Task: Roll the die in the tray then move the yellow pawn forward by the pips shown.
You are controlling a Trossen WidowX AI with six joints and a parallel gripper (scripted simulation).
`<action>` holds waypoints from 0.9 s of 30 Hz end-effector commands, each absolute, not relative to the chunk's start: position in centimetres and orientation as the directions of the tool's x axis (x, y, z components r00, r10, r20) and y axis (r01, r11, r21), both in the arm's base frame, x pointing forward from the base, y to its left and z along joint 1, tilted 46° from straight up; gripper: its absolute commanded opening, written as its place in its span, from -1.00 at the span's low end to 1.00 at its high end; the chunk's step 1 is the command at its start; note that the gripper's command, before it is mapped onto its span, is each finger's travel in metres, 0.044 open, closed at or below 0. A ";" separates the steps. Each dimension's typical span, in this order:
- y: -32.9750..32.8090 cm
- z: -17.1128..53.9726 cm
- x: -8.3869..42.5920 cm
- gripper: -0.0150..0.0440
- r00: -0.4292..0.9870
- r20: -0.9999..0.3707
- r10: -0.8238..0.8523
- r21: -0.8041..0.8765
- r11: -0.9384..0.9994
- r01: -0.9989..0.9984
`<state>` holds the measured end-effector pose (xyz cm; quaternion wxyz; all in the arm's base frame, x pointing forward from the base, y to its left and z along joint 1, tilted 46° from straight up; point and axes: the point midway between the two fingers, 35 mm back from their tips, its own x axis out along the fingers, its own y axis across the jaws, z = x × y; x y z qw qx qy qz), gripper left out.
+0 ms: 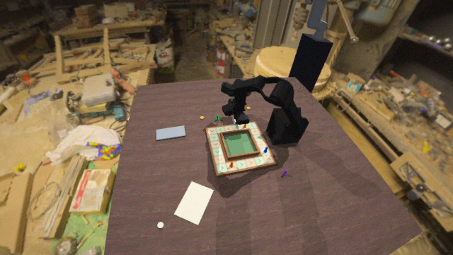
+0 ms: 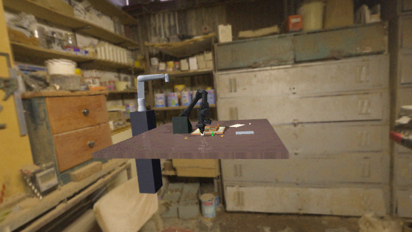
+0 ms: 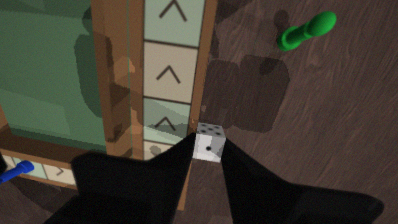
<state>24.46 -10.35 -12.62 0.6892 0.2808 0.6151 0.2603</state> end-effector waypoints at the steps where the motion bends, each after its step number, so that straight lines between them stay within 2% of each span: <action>1: -11.1 -12.4 24.5 -0.49 0.099 -0.710 0.697 0.700 0.714 -0.012; 18: -18.7 -4.4 24.3 -0.49 0.097 -0.712 0.695 0.698 0.716 -0.011; 23: -18.9 -4.0 24.3 -0.49 0.097 -0.712 0.695 0.698 0.716 -0.007; 27: -18.2 -3.5 24.7 -0.49 0.097 -0.714 0.694 0.700 0.708 0.087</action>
